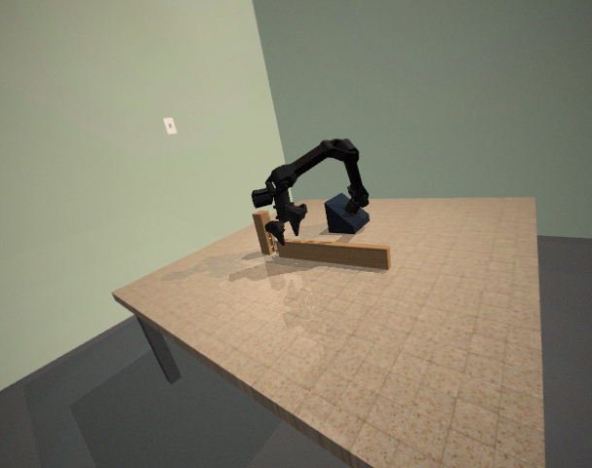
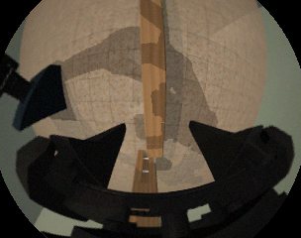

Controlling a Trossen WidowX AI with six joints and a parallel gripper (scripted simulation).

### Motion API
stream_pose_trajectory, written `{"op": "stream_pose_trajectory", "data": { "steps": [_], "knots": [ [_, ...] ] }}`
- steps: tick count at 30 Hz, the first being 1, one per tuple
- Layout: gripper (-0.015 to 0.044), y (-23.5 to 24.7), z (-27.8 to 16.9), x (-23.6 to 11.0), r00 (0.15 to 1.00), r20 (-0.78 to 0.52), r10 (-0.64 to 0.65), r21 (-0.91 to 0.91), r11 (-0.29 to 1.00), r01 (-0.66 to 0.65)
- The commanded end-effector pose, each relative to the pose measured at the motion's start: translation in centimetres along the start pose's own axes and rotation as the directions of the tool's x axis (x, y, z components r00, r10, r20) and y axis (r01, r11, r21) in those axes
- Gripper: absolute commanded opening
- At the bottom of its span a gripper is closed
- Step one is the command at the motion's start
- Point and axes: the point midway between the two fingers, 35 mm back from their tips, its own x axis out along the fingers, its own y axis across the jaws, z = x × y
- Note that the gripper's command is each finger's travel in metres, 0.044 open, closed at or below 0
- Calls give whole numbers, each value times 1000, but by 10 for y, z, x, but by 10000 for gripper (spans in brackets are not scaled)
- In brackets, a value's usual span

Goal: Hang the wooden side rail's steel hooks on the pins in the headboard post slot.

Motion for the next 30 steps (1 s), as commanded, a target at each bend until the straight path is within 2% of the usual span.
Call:
{"op": "stream_pose_trajectory", "data": {
  "steps": [1, 30],
  "knots": [
    [440, 2, 1, 9, 1000, 8, 8, 7, 1000, -8],
    [440, 4, 3, 53, 1000, 10, 7, 6, 1000, -8]
  ]
}}
